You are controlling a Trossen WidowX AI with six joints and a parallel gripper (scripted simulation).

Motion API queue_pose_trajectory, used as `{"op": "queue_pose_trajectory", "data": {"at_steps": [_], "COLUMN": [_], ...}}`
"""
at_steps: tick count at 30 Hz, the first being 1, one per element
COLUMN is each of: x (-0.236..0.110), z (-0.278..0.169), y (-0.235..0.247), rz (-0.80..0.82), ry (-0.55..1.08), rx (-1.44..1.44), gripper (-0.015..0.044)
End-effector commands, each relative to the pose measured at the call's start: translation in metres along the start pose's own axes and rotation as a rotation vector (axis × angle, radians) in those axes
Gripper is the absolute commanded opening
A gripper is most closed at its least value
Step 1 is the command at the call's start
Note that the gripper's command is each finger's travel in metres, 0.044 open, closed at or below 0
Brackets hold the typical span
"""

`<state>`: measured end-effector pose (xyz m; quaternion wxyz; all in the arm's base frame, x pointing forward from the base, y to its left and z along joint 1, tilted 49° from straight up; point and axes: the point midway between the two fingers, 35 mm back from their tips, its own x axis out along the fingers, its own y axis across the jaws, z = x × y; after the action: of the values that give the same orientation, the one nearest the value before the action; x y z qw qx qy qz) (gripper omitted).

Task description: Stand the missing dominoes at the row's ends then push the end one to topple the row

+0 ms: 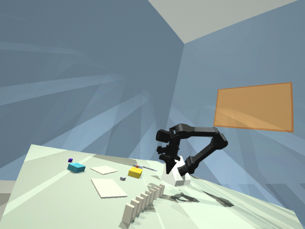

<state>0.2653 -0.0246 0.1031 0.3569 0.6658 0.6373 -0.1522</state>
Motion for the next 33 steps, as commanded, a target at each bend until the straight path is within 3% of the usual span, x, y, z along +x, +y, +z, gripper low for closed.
{"op": "queue_pose_trajectory", "data": {"at_steps": [1,10,15,17,33], "x": [0.000,0.003,0.070,0.080,0.079], "z": [0.000,0.000,0.001,0.000,0.000], "y": [0.001,0.001,0.003,0.002,0.018], "rz": [0.004,0.004,0.006,0.006,0.007], "ry": [0.002,0.001,0.001,0.005,0.004], "rx": [0.003,0.003,0.002,0.002,0.001], "gripper": [0.0000,0.0000,0.0000,0.0000,0.0000]}}
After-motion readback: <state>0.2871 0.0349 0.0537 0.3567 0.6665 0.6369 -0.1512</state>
